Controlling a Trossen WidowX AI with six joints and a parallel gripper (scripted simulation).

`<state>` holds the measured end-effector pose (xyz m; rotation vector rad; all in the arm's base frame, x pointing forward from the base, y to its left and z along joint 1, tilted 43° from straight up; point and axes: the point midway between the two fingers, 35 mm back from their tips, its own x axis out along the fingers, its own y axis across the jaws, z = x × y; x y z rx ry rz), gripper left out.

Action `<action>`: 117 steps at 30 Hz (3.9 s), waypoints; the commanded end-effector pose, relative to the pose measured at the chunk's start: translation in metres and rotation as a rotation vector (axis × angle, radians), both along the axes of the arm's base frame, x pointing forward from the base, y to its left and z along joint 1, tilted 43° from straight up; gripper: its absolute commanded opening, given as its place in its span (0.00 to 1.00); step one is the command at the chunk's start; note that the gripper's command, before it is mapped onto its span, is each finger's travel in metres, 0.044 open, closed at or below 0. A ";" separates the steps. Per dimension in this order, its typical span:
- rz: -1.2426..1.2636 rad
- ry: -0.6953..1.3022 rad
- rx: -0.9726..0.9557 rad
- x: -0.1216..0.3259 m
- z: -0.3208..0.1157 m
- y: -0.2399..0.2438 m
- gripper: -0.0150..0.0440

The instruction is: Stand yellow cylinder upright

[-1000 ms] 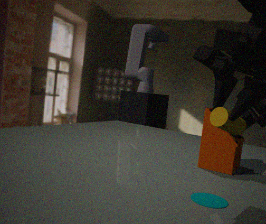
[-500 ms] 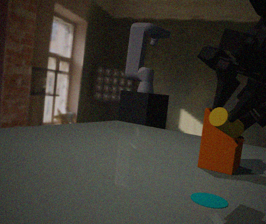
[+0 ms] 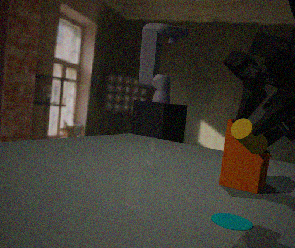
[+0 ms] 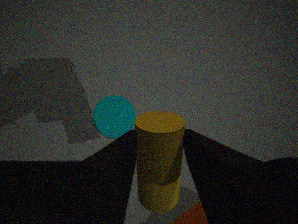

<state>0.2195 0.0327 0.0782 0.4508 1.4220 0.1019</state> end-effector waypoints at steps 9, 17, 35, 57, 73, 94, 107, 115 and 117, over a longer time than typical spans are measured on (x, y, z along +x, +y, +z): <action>-0.034 -0.051 -0.040 -0.005 -0.003 0.000 0.43; -0.058 -0.091 -0.061 -0.006 -0.003 0.000 0.43; -0.117 -0.186 -0.095 -0.008 -0.004 0.000 0.43; -0.198 -0.310 -0.115 -0.009 -0.003 -0.001 0.43; -0.261 -0.403 -0.113 -0.008 -0.002 -0.001 0.43; -0.350 -0.527 -0.088 -0.007 0.000 -0.002 0.43; -0.406 -0.603 -0.060 -0.007 0.002 -0.002 0.43; -0.442 -0.649 -0.037 -0.006 0.003 -0.002 0.43; -0.451 -0.660 -0.031 -0.006 0.003 -0.002 0.43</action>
